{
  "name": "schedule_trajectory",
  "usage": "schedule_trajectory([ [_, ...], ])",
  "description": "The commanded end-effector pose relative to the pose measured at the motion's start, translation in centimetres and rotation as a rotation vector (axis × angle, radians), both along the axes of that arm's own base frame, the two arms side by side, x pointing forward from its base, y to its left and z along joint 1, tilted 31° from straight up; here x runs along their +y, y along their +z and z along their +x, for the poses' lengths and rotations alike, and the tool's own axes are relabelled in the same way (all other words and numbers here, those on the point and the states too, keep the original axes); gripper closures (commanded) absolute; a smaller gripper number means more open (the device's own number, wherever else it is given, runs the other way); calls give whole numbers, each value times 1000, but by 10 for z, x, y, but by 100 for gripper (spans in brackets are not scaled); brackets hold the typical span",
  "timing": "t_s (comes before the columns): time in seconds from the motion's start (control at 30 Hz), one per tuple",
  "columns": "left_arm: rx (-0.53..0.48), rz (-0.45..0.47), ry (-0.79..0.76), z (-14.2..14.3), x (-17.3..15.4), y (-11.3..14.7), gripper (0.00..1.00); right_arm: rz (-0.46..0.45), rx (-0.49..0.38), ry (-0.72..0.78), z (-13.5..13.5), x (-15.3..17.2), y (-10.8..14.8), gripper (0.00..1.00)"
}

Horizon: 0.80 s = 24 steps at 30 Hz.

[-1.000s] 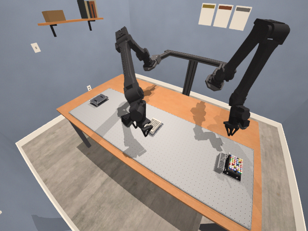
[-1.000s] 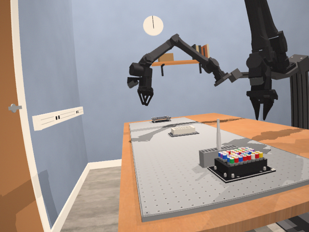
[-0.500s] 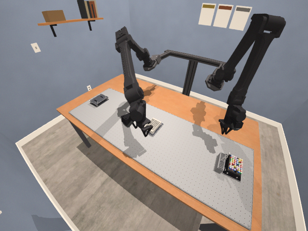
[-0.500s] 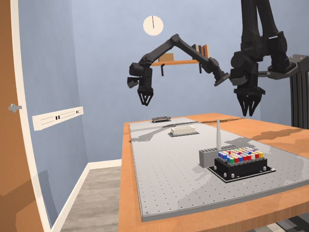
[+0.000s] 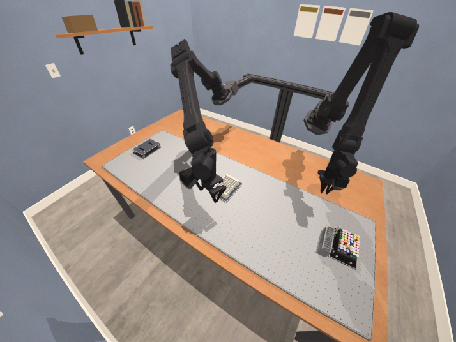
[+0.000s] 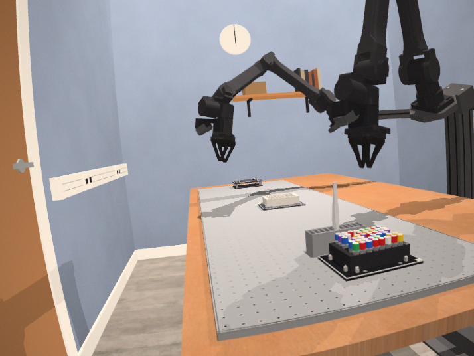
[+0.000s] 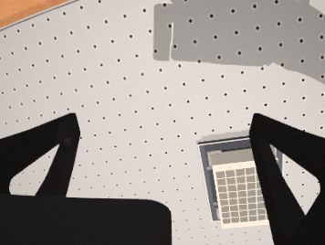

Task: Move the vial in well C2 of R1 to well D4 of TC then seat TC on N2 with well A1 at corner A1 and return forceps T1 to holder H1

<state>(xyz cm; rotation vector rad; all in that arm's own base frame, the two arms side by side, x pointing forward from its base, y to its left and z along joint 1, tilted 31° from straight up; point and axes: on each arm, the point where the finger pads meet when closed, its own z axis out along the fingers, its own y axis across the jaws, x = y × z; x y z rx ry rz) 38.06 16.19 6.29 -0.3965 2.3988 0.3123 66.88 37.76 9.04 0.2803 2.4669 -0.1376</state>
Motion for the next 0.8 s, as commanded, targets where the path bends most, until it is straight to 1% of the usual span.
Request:
schedule_trajectory([
  [0.0,15,26,-46,8,-10,17,76,21,-29,5,5,8,18,0],
  [0.07,50,37,-83,7,-18,21,76,21,-29,5,5,8,18,0],
  [0.13,50,37,-83,7,-18,21,76,21,-29,5,5,8,18,0],
  [0.17,100,24,-92,0,-23,5,76,21,-29,5,5,8,18,0],
  [0.2,88,28,-92,-7,-29,10,76,21,-29,5,5,8,18,0],
  [0.23,79,44,-110,3,-29,24,76,21,-29,5,5,8,18,0],
  [0.27,93,51,-128,4,-32,28,76,21,-29,5,5,8,18,0],
  [0.33,101,53,-137,2,-39,32,76,21,-29,5,5,8,18,0],
  [0.4,135,66,-174,0,-46,35,76,21,-29,5,5,8,18,0],
  [0.47,143,69,-183,-3,-53,39,76,21,-29,5,5,8,18,0],
  [0.57,186,87,-231,-7,-63,45,76,21,-29,5,5,8,18,0],
  [0.63,220,75,-232,-25,-72,32,76,21,-29,5,5,8,18,0],
  [0.7,220,75,-232,-25,-72,32,76,21,-29,5,5,8,18,0],
  [0.73,233,85,-252,-13,-73,39,76,21,-29,5,5,8,18,0],
  [0.77,234,97,-269,-14,-76,48,76,21,-29,5,5,8,18,0],
])
